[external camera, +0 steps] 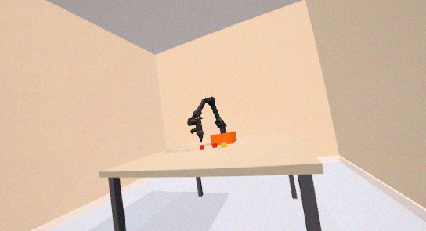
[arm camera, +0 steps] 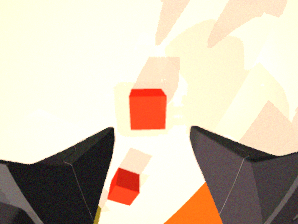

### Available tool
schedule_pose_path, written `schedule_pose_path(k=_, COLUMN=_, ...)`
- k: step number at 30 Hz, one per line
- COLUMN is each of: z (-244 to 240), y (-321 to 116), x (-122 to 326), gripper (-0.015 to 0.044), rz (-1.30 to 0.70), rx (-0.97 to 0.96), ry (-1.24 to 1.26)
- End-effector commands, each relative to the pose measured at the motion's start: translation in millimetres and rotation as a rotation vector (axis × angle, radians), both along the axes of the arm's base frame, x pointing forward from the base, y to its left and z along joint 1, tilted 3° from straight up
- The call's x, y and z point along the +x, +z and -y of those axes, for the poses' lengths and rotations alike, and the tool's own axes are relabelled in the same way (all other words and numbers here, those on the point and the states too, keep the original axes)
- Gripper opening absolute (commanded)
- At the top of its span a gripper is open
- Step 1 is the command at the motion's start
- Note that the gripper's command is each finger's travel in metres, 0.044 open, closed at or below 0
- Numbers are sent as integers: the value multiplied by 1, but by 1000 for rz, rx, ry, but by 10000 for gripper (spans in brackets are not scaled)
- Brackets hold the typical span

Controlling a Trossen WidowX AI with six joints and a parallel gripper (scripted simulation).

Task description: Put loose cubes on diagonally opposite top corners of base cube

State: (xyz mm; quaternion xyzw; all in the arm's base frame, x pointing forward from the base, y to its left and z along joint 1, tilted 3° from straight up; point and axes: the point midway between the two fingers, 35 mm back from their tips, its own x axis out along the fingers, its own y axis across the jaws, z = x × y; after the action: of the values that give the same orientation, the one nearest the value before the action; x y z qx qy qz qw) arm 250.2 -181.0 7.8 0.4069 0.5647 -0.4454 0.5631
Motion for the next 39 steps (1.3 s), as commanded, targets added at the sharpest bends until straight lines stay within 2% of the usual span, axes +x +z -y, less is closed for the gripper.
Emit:
schedule_pose_path(k=1, z=0, y=-7, x=1, gripper=265, rz=11, rx=-3, ry=6)
schedule_pose_path(k=31, z=2, y=-51, x=-1, gripper=265, rz=11, rx=-3, ry=6)
schedule_pose_path(k=37, z=2, y=-51, x=-1, gripper=107, rz=11, rx=-3, ry=6)
schedule_pose_path(k=39, z=2, y=-51, x=-1, gripper=105, rz=11, rx=-3, ry=6)
